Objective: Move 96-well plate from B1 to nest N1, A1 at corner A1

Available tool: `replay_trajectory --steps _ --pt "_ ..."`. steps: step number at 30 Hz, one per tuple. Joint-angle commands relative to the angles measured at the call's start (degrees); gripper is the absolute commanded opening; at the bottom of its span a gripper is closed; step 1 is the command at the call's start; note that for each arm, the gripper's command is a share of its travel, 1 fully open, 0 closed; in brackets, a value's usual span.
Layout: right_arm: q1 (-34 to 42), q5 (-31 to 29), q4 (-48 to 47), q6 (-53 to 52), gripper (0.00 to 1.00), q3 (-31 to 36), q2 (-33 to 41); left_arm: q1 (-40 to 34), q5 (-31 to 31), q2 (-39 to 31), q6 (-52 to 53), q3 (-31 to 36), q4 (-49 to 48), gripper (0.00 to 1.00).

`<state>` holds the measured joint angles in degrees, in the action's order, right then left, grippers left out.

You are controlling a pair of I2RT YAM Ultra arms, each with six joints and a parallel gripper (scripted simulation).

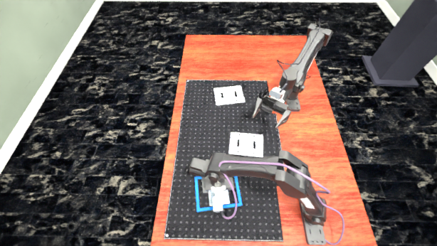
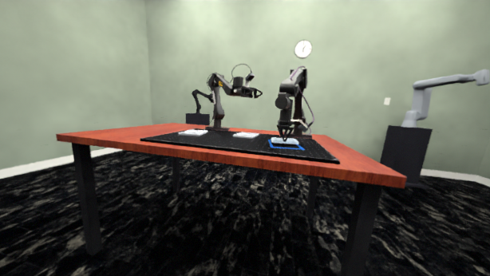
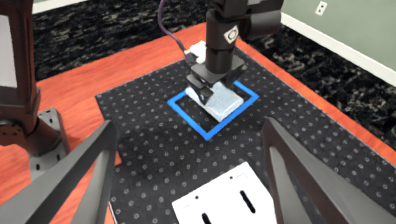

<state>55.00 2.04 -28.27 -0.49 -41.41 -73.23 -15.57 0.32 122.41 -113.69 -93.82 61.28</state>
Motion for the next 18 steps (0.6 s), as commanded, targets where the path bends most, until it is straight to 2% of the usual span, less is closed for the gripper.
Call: replay_trajectory --steps 1,8,18 --pt "0.11 -0.76 -1.31 0.29 1.0 -0.47 1.0 0.62 0.8 0.67 0.62 -2.18 -0.23 0.78" --pt "0.11 -0.76 -1.31 0.29 1.0 -0.47 1.0 0.62 0.79 0.72 0.45 -2.24 -0.2 0.78" --pt "0.11 -0.76 -1.31 0.29 1.0 -0.47 1.0 0.61 0.78 -1.1 0.45 -4.54 4.9 0.78"
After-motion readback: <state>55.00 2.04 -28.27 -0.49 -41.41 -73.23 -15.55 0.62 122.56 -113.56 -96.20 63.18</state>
